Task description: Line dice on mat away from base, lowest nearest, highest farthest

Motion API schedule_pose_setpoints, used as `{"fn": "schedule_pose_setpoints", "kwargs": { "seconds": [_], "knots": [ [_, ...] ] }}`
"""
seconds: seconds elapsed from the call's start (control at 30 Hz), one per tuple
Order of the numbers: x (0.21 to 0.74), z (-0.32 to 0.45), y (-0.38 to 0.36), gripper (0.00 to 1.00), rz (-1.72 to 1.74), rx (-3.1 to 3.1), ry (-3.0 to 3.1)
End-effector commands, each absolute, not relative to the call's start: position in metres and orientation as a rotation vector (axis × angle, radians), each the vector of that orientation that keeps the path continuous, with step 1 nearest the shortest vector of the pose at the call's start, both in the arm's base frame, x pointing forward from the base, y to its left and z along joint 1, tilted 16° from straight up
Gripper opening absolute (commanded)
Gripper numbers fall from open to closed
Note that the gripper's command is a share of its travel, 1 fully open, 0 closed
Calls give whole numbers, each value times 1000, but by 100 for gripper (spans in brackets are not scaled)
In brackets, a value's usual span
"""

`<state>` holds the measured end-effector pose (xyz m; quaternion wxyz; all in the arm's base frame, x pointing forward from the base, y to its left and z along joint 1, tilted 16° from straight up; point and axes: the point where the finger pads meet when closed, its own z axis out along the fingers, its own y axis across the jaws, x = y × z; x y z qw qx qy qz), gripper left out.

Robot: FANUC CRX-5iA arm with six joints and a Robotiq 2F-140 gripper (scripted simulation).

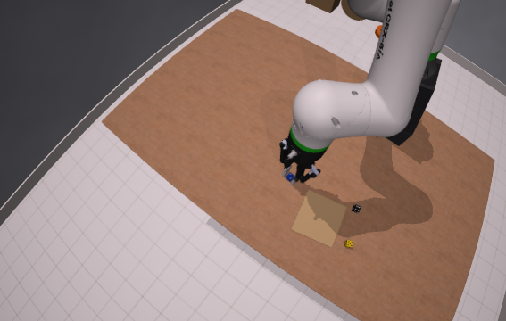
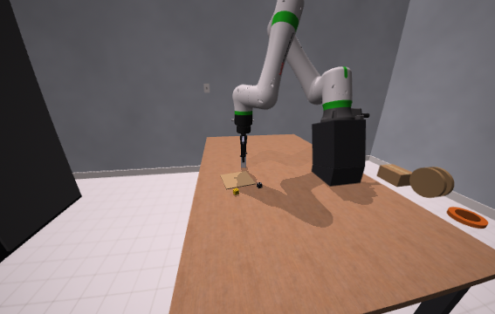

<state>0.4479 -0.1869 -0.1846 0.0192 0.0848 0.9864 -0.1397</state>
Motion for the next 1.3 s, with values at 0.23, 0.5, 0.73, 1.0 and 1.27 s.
{"fn": "schedule_pose_setpoints", "kwargs": {
  "seconds": [0.23,0.5,0.73,1.0,1.27],
  "knots": [
    [448,-185,-187,9,-434,263,3061],
    [448,-185,-187,9,-434,263,3061],
    [448,-185,-187,9,-434,263,3061],
    [448,-185,-187,9,-434,263,3061],
    [448,-180,-186,9,-434,263,3061]
  ]
}}
